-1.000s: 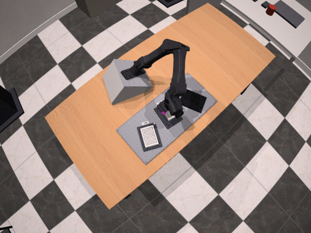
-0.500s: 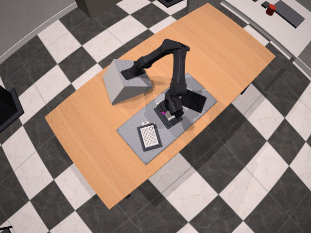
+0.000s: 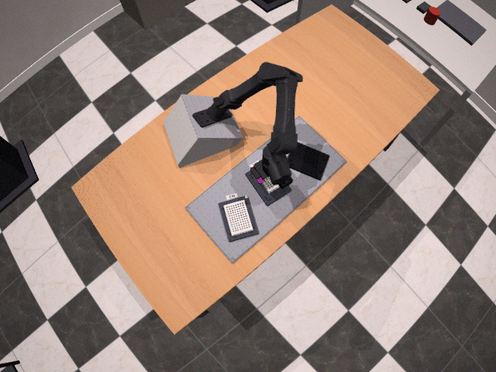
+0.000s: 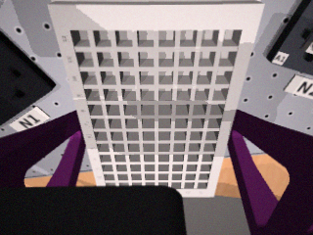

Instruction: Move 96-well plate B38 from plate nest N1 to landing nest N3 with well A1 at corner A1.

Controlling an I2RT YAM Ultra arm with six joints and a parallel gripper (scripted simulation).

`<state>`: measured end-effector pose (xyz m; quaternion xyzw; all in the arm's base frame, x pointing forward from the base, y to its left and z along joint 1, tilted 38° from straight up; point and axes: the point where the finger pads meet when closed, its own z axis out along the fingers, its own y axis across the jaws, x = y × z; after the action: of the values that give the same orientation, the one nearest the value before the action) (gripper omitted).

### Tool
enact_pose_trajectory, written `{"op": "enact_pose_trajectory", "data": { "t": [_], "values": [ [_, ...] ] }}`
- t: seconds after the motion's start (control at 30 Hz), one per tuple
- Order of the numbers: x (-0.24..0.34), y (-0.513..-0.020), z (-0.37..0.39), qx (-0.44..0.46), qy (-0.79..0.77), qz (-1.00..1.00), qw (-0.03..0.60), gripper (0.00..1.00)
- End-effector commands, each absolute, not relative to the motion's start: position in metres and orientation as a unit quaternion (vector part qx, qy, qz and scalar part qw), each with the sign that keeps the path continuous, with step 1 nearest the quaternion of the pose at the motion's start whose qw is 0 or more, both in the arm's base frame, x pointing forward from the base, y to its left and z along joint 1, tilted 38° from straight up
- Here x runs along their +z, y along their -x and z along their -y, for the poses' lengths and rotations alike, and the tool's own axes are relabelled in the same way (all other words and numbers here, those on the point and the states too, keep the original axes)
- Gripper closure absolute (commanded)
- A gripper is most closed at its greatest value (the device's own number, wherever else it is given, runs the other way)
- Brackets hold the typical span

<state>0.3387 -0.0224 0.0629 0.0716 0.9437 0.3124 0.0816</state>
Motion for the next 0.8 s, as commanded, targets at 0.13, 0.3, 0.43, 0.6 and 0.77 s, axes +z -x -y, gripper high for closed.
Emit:
{"op": "enact_pose_trajectory", "data": {
  "t": [0.13, 0.3, 0.43, 0.6, 0.77],
  "values": [
    [0.06, -0.342, 0.021, 0.311, -0.074, -0.943, 0.089, 1.0],
    [0.053, -0.345, 0.017, 0.311, -0.074, -0.943, 0.089, 1.0],
    [0.048, -0.347, 0.013, 0.311, -0.074, -0.943, 0.089, 1.0],
    [0.042, -0.349, 0.008, 0.311, -0.074, -0.943, 0.089, 1.0],
    [0.038, -0.35, 0.005, 0.311, -0.074, -0.943, 0.089, 1.0]
  ]
}}
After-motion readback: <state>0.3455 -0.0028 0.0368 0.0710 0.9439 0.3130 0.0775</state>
